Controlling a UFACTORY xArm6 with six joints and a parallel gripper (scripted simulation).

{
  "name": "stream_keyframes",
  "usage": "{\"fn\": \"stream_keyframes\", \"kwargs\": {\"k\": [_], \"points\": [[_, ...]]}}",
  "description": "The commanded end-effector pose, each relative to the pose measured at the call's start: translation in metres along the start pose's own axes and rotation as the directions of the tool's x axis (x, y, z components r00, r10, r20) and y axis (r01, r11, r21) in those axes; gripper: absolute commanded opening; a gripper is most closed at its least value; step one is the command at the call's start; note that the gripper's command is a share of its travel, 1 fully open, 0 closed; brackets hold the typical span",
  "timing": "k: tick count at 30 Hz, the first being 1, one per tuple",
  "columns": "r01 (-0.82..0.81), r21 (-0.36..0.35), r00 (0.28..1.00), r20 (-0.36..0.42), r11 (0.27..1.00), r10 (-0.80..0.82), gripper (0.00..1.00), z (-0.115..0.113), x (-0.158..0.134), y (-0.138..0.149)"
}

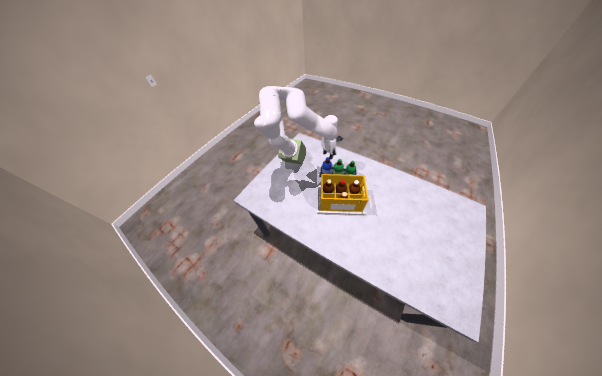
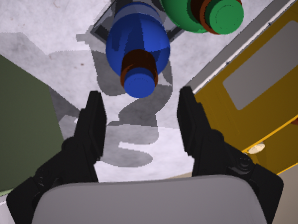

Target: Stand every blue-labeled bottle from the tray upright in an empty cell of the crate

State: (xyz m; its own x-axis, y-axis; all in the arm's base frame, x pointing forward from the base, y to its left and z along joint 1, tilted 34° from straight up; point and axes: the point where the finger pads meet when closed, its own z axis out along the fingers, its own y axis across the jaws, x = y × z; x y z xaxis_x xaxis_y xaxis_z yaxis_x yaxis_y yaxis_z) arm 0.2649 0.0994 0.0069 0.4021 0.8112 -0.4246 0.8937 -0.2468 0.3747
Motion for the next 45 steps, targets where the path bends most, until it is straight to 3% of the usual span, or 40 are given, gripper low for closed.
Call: {"fn": "stream_keyframes", "kwargs": {"k": [1, 31, 45], "points": [[-0.001, -0.001, 1.0, -0.003, 1.0, 0.001, 0.65, -0.001, 0.001, 0.001], [-0.001, -0.001, 1.0, -0.003, 1.0, 0.001, 0.65, 0.004, 0.001, 0.001], [-0.001, -0.001, 1.0, -0.003, 1.0, 0.001, 0.65, 0.019, 0.001, 0.001]]}}
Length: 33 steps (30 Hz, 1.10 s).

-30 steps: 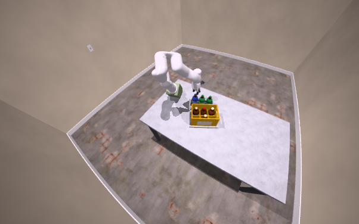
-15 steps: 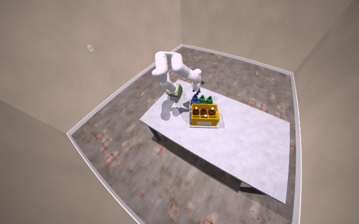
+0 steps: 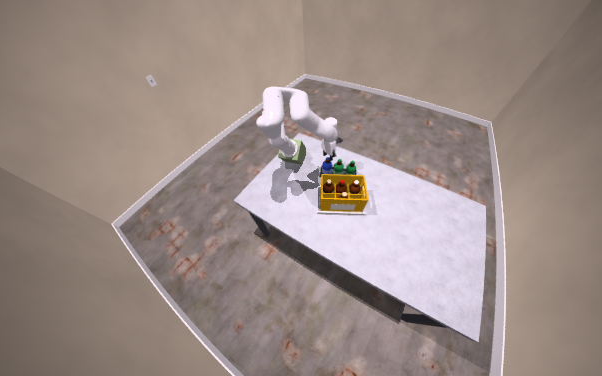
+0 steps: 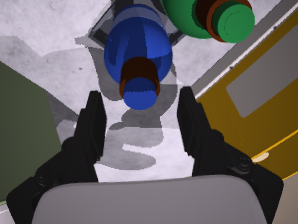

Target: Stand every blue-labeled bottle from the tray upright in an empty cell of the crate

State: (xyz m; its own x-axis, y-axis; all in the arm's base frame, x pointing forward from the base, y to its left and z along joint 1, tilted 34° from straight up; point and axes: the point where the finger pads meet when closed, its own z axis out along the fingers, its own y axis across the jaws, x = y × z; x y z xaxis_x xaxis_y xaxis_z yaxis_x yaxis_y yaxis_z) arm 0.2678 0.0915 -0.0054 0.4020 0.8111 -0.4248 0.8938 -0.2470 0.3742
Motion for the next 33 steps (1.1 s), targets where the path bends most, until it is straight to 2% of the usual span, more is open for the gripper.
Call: {"fn": "stream_keyframes", "kwargs": {"k": [1, 18, 33], "points": [[-0.001, -0.002, 1.0, -0.003, 1.0, 0.001, 0.65, 0.006, 0.001, 0.001], [-0.001, -0.002, 1.0, -0.003, 1.0, 0.001, 0.65, 0.021, 0.001, 0.001], [-0.001, -0.002, 1.0, -0.003, 1.0, 0.001, 0.65, 0.025, 0.001, 0.001]]}}
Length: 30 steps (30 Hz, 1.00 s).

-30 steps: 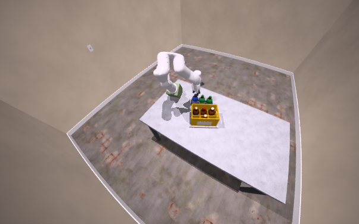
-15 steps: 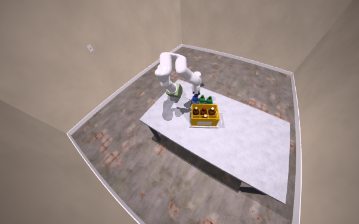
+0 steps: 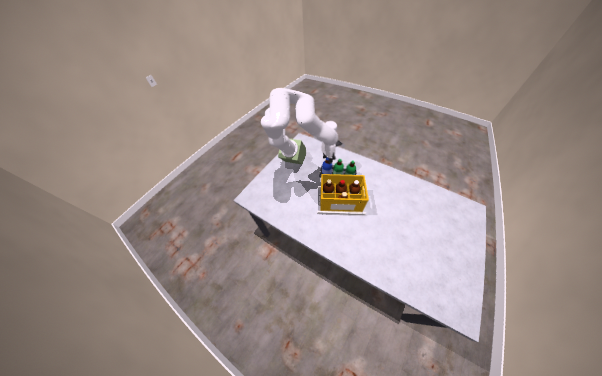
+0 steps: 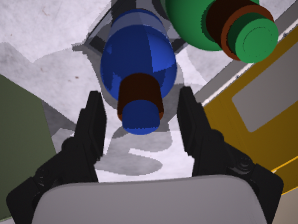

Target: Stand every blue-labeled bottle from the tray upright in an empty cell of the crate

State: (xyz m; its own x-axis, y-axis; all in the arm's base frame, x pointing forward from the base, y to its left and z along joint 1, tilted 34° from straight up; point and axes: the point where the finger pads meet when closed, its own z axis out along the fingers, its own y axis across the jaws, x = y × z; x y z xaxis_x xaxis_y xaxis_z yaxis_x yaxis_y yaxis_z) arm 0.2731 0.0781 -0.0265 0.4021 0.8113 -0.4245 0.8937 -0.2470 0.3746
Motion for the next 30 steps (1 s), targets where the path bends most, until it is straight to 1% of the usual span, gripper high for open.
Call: {"fn": "stream_keyframes", "kwargs": {"k": [1, 13, 14, 30], "points": [[-0.001, -0.001, 1.0, -0.003, 1.0, 0.001, 0.65, -0.0002, 0.0009, 0.0007], [-0.001, -0.001, 1.0, -0.003, 1.0, 0.001, 0.65, -0.0002, 0.0009, 0.0007], [-0.001, -0.001, 1.0, -0.003, 1.0, 0.001, 0.0, -0.0002, 0.0009, 0.0007], [-0.001, -0.001, 1.0, -0.003, 1.0, 0.001, 0.0, -0.0002, 0.0009, 0.0007]]}}
